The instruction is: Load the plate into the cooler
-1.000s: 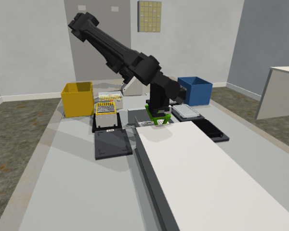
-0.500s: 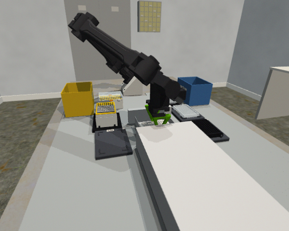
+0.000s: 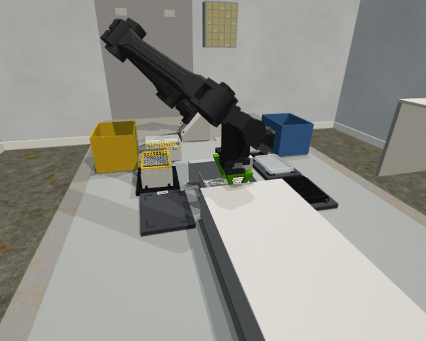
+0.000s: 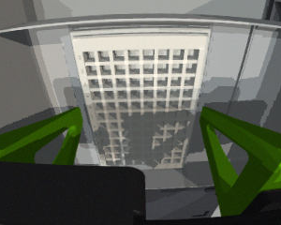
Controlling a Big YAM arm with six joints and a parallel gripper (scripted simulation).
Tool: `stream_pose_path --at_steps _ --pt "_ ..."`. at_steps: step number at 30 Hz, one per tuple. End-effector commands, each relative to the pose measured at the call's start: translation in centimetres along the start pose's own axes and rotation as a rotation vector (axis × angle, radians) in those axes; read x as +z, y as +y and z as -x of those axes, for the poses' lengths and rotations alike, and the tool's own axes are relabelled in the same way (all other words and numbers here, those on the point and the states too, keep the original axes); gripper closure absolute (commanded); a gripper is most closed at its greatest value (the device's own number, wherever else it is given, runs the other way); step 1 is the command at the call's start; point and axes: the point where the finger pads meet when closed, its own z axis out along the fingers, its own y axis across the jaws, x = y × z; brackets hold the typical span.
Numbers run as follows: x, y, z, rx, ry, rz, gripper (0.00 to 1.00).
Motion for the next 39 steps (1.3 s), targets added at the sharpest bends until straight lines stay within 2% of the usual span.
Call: stream_pose_path --at_steps 1,4,39 --pt "0.74 0.56 1.42 -0.015 0.001 0.012 0.0" --pt "0.37 -0.16 1.19 -0.004 -0.001 0.001 0.0" --pt "0.37 -0.16 1.19 -0.004 -0.001 0.0 0.0"
